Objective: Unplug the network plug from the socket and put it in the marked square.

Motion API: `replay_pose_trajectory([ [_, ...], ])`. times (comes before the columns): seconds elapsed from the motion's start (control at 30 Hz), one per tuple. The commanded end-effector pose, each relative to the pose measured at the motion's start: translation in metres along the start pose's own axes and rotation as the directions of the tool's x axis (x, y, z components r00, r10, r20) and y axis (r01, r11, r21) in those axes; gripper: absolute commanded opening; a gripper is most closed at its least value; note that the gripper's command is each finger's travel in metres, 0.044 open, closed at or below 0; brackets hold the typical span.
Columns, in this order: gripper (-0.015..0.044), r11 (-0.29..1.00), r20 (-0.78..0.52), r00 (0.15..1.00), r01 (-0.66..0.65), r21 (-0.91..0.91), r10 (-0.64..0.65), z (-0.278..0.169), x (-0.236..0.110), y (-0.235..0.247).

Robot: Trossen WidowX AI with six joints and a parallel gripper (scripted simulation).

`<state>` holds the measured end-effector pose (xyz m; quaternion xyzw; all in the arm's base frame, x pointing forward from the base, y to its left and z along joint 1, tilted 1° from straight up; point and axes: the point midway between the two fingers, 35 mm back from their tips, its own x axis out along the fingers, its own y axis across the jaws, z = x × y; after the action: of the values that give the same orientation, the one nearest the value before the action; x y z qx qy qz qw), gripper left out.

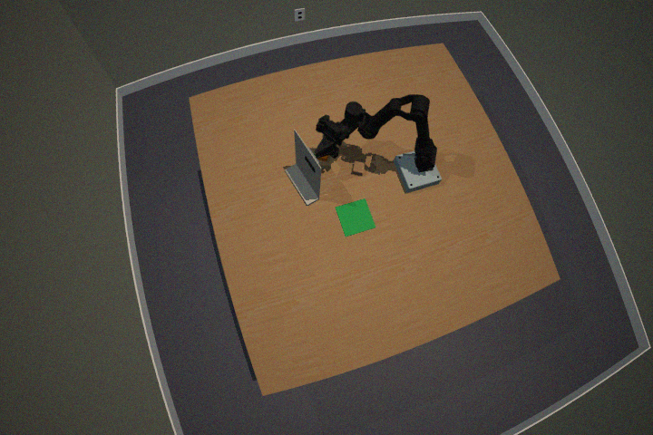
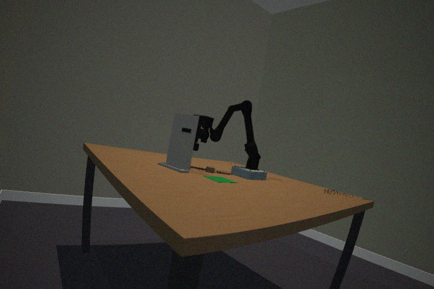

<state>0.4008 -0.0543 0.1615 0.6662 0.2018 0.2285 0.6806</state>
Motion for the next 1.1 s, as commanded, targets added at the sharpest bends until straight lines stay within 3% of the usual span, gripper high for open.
replay_pose_trajectory([
  [0.0, 0.0156, 1.000, 0.005, 1.000, 0.000, -0.003, 0.000, 0.0030, 0.0089, -0.0007],
  [0.17, 0.0156, 1.000, 0.005, 1.000, 0.000, -0.003, 0.000, 0.0037, 0.0129, -0.0006],
  [0.27, 0.0077, 1.000, 0.005, 1.000, 0.000, -0.003, 0.000, 0.0037, 0.0129, -0.0006],
  [0.63, 0.0004, 1.000, 0.005, 1.000, 0.000, -0.003, 0.000, 0.0037, 0.0129, -0.0006],
  [1.07, 0.0000, 1.000, 0.005, 1.000, 0.000, -0.003, 0.000, 0.0023, 0.0096, -0.0007],
])
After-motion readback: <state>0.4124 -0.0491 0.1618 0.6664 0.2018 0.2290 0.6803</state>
